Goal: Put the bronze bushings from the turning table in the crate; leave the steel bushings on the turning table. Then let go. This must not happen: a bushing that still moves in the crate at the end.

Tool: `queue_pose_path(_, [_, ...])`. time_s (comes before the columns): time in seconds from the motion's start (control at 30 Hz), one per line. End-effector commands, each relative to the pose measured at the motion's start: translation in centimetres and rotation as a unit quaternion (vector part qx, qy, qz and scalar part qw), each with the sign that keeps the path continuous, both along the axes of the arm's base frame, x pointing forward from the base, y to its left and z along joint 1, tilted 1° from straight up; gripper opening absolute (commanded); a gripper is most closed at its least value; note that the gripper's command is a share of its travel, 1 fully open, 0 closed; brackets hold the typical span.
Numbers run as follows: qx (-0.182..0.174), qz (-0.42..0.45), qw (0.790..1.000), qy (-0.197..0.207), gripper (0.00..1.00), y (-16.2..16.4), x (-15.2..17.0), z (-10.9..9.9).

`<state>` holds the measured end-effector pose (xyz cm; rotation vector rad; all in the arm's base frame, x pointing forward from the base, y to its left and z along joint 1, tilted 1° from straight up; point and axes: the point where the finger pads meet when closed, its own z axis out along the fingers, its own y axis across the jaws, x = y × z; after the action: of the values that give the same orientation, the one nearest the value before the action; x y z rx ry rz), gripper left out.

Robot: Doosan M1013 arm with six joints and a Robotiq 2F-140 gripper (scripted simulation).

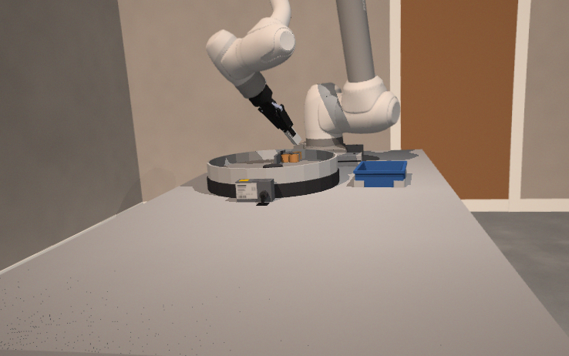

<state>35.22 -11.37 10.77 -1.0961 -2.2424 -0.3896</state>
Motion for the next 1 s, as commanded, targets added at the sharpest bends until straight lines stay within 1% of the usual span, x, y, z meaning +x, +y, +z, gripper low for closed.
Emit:
queue_pose_path(0.0, [0.000, 0.000, 1.000, 0.000, 0.06, 0.0, 0.0, 0.0])
queue_pose_path(0.57, [0.000, 0.000, 1.000, 0.000, 0.06, 0.0, 0.0, 0.0])
queue_pose_path(0.63, [0.000, 0.000, 1.000, 0.000, 0.06, 0.0, 0.0, -0.4])
queue_pose_path(0.77, [0.000, 0.000, 1.000, 0.000, 0.06, 0.0, 0.0, -2.0])
queue_pose_path(0.97, [0.000, 0.000, 1.000, 0.000, 0.06, 0.0, 0.0, -2.1])
